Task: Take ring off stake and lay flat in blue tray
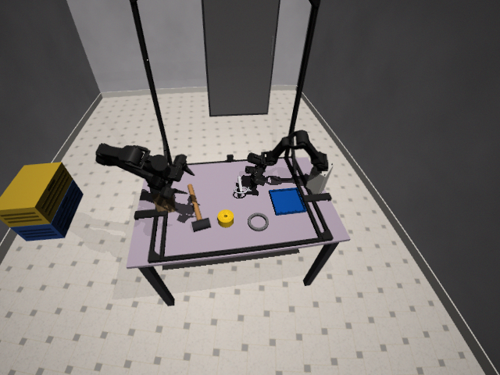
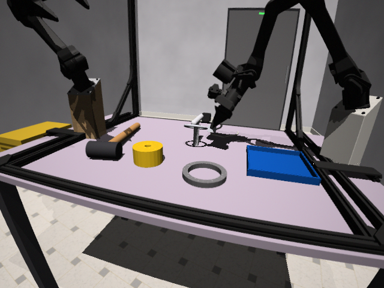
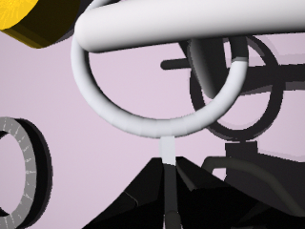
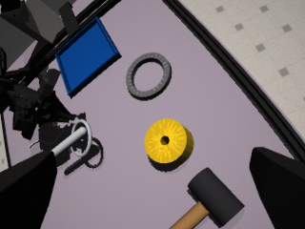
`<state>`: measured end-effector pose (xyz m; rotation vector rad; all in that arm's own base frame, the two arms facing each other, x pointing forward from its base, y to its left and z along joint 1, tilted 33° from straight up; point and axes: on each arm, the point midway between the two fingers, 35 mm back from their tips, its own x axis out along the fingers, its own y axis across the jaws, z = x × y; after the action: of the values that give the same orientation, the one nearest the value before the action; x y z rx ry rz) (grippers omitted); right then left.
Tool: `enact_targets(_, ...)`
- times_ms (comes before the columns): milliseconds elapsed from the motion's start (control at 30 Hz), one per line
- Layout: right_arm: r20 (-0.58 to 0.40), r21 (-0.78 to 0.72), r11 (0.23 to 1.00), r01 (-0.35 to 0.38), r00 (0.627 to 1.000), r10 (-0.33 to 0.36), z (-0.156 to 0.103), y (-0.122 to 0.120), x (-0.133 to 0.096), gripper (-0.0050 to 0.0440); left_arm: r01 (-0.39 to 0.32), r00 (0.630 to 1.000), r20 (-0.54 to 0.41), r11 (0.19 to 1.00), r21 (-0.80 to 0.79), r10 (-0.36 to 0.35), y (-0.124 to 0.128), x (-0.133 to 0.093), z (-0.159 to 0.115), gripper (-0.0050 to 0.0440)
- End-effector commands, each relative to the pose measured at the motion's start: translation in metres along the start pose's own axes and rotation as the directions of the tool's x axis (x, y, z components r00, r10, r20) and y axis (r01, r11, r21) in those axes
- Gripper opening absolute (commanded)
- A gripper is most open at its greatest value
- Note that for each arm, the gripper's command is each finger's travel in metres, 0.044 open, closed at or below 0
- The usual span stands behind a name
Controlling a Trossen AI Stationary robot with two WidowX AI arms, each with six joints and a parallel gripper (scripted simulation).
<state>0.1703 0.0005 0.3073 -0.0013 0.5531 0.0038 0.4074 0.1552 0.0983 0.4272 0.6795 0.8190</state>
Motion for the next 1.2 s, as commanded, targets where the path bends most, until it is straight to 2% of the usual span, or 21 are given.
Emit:
enact_targets(0,-0.001,0.002,1.000,0.003,1.000,-0.003,0.000,0.000,0.000,0.0400,0.011,1.000,0.005,1.000,-0.014,-0.011,0.003,-0.003,0.003,0.0000)
enact_targets(500,-0.001,0.002,1.000,0.003,1.000,-0.003,0.000,0.000,0.000,0.0400,-0.007,1.000,0.007,1.000,-0.005,0.007,0.003,-0.006,0.005,0.0000)
enact_targets(1167,-0.001,0.002,1.000,0.003,1.000,-0.003,0.000,0.000,0.000,0.0400,-0.087,0.996,0.016,0.996,0.036,0.086,-0.005,-0.015,0.009,0.0000)
